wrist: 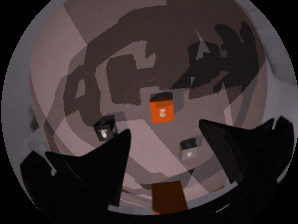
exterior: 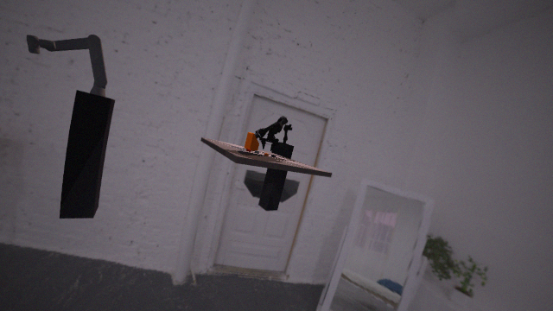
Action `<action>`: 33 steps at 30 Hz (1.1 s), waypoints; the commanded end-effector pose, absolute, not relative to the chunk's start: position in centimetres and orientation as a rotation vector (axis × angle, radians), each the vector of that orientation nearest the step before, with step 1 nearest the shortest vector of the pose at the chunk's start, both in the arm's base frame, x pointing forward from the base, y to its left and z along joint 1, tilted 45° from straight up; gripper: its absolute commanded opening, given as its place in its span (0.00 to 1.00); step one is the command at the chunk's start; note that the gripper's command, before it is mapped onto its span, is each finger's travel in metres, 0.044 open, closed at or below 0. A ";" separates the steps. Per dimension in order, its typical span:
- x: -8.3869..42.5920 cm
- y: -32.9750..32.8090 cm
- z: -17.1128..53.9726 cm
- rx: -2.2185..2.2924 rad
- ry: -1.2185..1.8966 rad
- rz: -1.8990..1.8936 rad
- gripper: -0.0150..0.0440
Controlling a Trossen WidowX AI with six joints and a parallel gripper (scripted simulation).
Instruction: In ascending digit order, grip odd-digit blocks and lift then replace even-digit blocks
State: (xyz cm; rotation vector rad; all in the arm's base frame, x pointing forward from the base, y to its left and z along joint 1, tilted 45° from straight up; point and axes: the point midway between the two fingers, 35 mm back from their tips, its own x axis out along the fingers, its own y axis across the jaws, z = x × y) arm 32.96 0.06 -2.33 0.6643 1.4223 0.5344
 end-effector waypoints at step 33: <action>33.2 3.0 -5.3 0.677 1.420 0.534 0.62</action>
